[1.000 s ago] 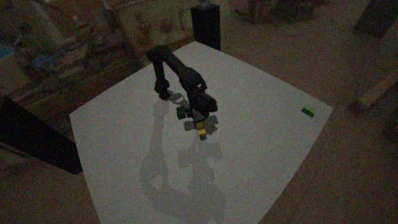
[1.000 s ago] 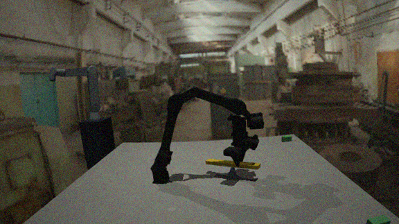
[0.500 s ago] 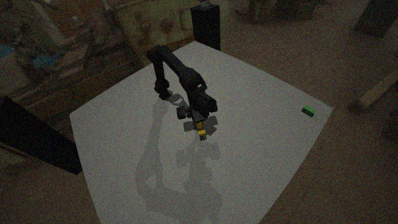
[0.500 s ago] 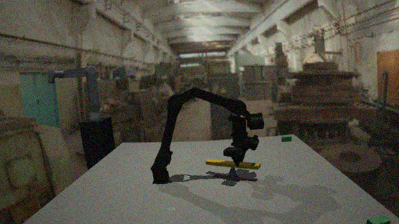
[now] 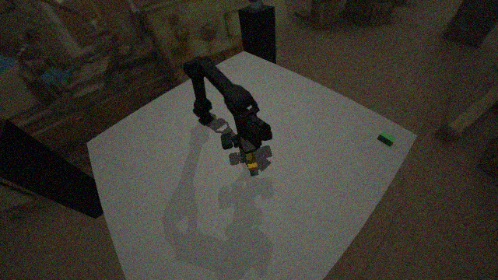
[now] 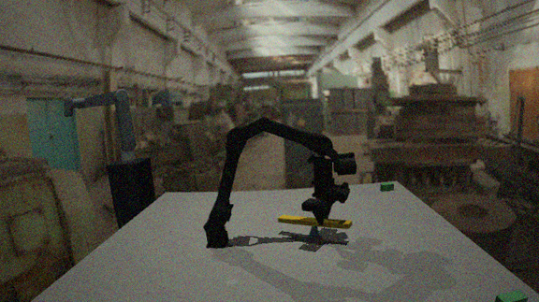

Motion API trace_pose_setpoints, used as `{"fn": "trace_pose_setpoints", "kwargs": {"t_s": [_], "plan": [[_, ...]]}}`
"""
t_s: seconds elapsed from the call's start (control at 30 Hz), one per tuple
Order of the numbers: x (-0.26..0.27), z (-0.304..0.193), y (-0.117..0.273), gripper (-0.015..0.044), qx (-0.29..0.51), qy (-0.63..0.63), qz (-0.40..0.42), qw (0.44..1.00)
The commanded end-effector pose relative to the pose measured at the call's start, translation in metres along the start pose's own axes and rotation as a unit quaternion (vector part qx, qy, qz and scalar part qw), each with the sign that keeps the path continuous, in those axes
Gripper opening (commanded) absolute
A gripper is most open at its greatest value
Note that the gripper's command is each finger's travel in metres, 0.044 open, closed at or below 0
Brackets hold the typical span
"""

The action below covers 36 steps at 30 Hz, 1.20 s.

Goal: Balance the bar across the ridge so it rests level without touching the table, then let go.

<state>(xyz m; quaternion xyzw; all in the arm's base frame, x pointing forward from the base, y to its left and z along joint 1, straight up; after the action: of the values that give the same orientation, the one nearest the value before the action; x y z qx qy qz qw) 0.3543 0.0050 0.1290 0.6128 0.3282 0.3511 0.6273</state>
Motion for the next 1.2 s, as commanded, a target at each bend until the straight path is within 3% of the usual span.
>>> {"fn": "trace_pose_setpoints", "kwargs": {"t_s": [0.0, 1.17], "plan": [[0.0001, -0.0006, -0.0009, 0.0000, 0.002, -0.001, 0.001, 1.000], [0.0001, -0.0008, -0.0040, 0.0000, 0.002, -0.001, 0.001, 1.000]]}}
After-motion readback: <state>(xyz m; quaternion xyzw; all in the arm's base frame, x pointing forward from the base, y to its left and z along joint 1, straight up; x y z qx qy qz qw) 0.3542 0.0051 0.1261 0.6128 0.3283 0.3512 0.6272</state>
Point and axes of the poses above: the point midway between the two fingers, 35 mm back from their tips, its own y axis back along the fingers, its own x axis across the jaws, z = x × y, the point moved 2 cm from there along y, back along the fingers, and after that the axes turned 2 degrees about -y, right-handed, at the moved point
